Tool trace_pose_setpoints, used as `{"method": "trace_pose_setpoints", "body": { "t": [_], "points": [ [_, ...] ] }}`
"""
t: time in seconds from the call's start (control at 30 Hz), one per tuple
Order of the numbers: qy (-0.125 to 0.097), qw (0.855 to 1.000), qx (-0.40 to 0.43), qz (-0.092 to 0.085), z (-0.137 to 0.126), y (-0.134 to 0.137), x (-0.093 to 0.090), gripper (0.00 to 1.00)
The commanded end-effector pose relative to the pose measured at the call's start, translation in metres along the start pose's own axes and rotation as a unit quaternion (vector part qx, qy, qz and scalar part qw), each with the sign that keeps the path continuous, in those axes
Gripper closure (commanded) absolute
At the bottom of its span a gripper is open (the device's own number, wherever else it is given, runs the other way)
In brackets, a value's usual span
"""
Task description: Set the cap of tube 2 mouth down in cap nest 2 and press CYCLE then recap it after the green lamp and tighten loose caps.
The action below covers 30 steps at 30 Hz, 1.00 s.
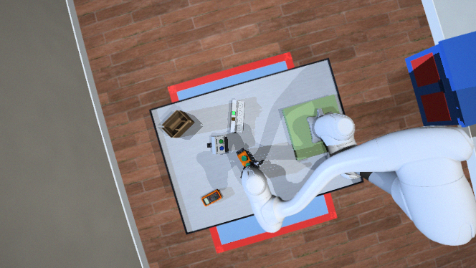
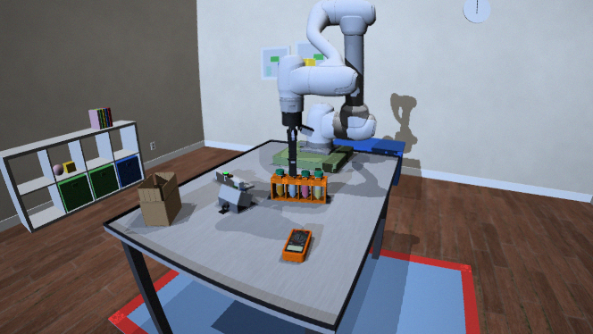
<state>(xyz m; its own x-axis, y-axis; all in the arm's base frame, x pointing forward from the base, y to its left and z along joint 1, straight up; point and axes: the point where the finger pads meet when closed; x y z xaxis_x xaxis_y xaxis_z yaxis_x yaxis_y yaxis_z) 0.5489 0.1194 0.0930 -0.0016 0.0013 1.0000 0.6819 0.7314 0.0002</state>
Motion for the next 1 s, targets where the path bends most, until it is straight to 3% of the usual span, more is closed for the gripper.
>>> {"method": "trace_pose_setpoints", "body": {
  "t": [0.0,0.4,0.97],
  "points": [
    [0.001,1.0,-0.001,0.0,0.0008,0.0005,-0.0011,0.7],
    [0.001,1.0,-0.001,0.0,0.0008,0.0005,-0.0011,0.7],
    [0.001,0.988,-0.152,0.0,0.0019,0.0004,-0.0015,0.7]
  ]
}}
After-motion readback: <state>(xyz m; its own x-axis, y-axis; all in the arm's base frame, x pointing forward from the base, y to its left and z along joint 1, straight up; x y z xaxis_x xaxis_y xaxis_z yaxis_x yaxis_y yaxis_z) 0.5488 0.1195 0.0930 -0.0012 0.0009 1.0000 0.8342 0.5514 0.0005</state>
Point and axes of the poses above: the point where the finger pads meet when closed, its own x axis back along the fingers, its own y axis across the jaws, z = x × y, and after that the axes turned 15 degrees about x, right-handed
